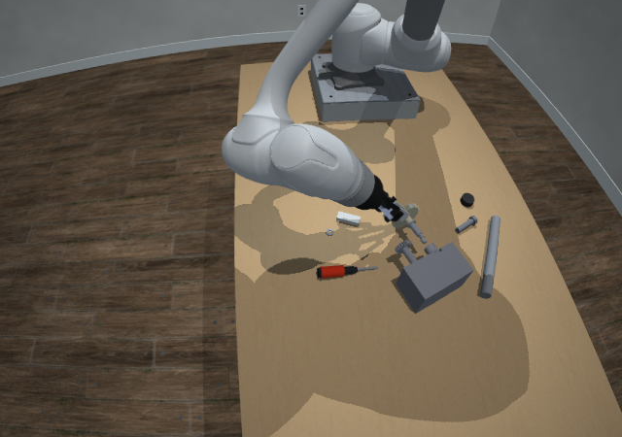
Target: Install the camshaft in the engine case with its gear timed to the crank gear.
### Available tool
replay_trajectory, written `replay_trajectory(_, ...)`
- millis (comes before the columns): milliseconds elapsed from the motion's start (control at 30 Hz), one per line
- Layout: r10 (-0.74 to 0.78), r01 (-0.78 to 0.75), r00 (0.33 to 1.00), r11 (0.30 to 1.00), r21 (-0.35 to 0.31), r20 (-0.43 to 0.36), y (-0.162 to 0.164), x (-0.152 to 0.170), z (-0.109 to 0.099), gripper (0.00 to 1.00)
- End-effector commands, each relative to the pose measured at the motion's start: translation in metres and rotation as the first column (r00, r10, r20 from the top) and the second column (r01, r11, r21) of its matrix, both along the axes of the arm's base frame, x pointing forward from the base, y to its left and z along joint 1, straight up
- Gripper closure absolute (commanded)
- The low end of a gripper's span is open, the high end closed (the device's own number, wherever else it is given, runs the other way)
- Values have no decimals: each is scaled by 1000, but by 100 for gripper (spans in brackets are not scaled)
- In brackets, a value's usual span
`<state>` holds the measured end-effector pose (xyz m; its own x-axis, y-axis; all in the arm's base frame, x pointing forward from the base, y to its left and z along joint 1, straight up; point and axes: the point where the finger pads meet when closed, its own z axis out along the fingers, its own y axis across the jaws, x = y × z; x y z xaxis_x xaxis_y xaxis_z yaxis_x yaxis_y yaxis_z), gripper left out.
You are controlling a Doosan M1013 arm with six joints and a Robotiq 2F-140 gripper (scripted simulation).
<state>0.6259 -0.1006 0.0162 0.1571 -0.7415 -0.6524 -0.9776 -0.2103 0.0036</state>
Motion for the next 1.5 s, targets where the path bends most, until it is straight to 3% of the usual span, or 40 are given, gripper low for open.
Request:
replay_trajectory(0, -2, 2, 1000, 1000, 5, 5, 3, 6, -1, 95)
replay_trajectory(1467, -2, 2, 1000, 1000, 5, 5, 5, 13, -1, 95)
